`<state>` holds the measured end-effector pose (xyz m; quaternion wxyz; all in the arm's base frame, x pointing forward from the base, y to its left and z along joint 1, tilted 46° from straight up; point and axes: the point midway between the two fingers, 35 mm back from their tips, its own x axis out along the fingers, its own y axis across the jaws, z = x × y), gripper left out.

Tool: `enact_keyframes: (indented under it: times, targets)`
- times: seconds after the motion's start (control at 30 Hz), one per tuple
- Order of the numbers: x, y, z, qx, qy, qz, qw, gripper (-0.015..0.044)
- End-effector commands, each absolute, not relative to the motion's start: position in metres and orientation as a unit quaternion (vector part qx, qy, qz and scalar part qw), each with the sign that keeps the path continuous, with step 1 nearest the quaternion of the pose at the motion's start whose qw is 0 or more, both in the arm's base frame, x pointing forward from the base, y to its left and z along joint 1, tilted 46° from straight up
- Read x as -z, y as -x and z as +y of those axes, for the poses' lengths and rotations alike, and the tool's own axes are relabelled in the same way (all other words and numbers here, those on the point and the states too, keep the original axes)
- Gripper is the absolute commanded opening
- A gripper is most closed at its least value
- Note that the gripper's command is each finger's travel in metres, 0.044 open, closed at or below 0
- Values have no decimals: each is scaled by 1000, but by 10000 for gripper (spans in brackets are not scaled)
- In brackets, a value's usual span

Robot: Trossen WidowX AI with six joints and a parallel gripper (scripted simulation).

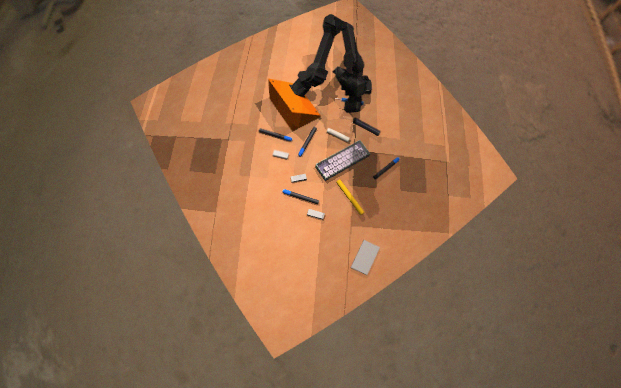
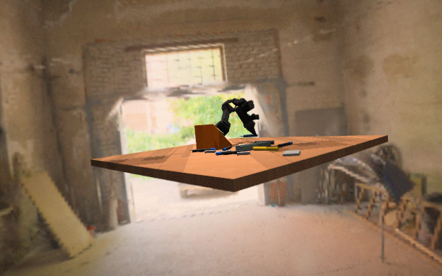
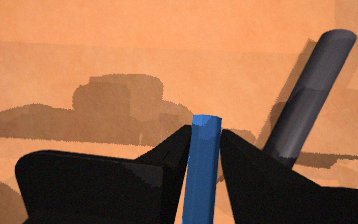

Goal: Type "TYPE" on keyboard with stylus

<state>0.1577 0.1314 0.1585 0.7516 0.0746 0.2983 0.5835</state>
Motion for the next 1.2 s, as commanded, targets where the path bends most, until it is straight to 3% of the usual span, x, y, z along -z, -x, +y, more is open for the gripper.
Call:
enact_keyframes:
  times: [0.0,1.17]
  targets:
    - [-163,-158,132,-604,-61,258,751,0]
    - [-131,-154,162,-604,-57,260,751,0]
